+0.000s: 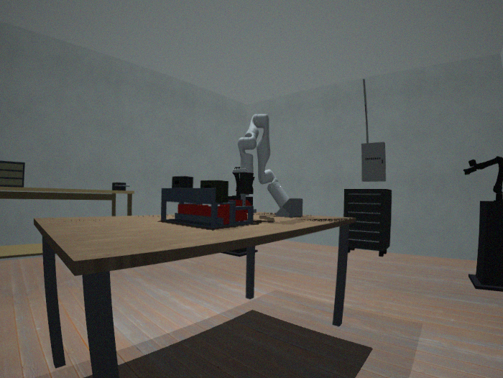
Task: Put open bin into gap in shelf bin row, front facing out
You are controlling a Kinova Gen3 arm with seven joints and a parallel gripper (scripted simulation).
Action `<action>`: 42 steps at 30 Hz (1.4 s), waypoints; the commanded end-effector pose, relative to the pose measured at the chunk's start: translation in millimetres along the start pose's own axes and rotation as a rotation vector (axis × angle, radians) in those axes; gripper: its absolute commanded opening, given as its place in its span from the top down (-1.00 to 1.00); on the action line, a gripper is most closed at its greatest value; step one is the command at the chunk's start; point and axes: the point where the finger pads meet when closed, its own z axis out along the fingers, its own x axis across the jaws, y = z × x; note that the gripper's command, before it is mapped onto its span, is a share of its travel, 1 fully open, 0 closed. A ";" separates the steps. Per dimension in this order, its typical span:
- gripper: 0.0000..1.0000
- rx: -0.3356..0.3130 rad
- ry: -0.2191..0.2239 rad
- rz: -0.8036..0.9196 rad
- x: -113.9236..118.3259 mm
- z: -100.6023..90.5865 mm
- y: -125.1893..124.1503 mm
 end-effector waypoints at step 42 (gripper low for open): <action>1.00 0.001 0.000 0.003 0.6 0.8 -11.3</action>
